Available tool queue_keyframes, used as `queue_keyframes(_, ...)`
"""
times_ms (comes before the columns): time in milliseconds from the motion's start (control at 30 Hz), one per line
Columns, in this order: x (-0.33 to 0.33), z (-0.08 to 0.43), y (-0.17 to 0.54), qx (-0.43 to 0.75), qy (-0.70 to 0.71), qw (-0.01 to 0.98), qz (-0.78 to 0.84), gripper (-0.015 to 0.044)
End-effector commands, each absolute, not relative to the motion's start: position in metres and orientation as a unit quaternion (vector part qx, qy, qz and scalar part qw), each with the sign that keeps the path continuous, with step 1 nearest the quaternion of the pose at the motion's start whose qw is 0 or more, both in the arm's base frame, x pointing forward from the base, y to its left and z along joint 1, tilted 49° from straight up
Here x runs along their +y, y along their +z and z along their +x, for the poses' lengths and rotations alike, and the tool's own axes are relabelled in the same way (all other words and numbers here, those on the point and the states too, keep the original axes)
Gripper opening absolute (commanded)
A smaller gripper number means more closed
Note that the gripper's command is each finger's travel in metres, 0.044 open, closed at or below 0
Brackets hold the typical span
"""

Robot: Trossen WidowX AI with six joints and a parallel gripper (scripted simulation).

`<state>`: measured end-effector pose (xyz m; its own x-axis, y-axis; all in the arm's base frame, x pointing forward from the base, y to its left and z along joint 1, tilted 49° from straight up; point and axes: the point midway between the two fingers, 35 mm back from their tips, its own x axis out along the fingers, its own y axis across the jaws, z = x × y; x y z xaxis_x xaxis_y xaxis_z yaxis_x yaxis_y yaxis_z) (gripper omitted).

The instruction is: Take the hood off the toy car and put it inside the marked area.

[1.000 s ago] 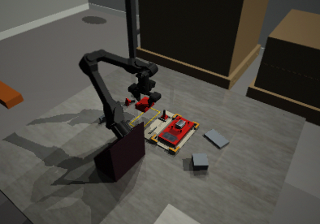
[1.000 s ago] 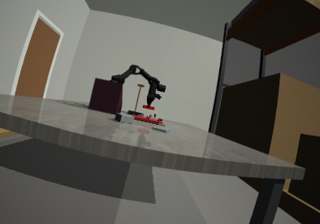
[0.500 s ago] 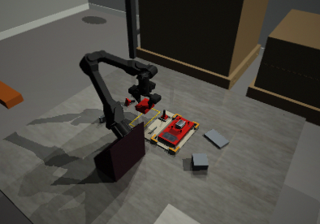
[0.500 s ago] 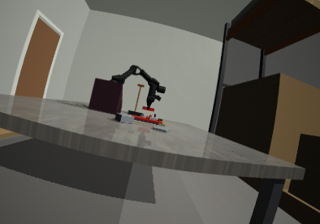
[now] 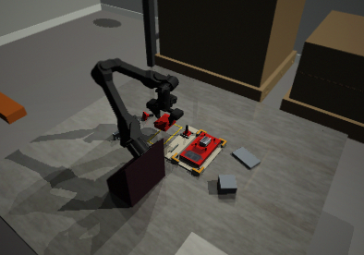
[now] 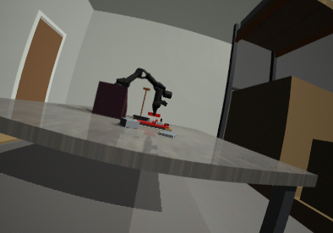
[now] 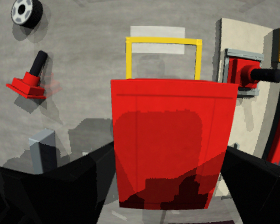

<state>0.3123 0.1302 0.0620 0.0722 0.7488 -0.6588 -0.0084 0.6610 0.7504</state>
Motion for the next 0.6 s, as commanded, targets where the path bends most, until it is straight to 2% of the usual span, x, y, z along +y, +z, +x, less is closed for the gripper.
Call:
queue_keyframes(0, 0.1315, 0.3118, 0.0585, 0.622, 0.28, 0.668, 0.3, 0.0)
queue_keyframes(567, 0.1413, 0.3125, 0.0502, 0.621, 0.28, 0.667, 0.3, 0.0)
